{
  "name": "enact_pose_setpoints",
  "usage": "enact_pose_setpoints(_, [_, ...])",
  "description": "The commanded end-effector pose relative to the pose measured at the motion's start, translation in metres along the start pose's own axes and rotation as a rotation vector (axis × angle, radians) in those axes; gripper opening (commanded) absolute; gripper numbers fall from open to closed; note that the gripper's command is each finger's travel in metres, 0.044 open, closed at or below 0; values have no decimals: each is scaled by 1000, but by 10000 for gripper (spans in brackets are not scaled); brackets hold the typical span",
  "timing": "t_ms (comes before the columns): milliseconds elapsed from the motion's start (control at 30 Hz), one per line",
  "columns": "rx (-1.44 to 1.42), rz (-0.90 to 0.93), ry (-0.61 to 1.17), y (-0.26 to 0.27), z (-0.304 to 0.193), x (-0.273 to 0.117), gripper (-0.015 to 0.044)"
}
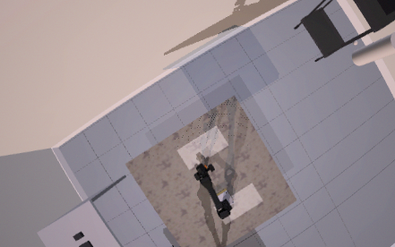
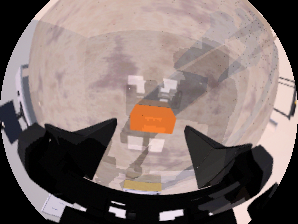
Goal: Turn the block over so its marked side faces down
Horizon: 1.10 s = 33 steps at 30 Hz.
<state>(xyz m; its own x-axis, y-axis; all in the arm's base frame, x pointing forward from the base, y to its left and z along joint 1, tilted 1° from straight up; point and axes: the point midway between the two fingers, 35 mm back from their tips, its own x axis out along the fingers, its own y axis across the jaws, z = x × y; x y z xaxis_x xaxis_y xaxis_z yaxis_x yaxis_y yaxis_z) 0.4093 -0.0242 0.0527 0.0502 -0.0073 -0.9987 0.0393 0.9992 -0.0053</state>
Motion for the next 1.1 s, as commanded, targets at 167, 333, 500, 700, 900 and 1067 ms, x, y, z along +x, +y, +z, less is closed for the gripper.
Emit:
enact_pose_setpoints(167, [3,-4,6,-1,-2,18,440])
enact_pose_setpoints(333, [3,-4,6,-1,-2,25,440])
enact_pose_setpoints(500, [3,-4,6,-1,-2,25,335])
enact_pose_setpoints(700, [3,-4,6,-1,-2,25,256])
enact_pose_setpoints(900, [3,-4,6,-1,-2,25,216])
enact_pose_setpoints(1067, [3,-4,6,-1,-2,25,183])
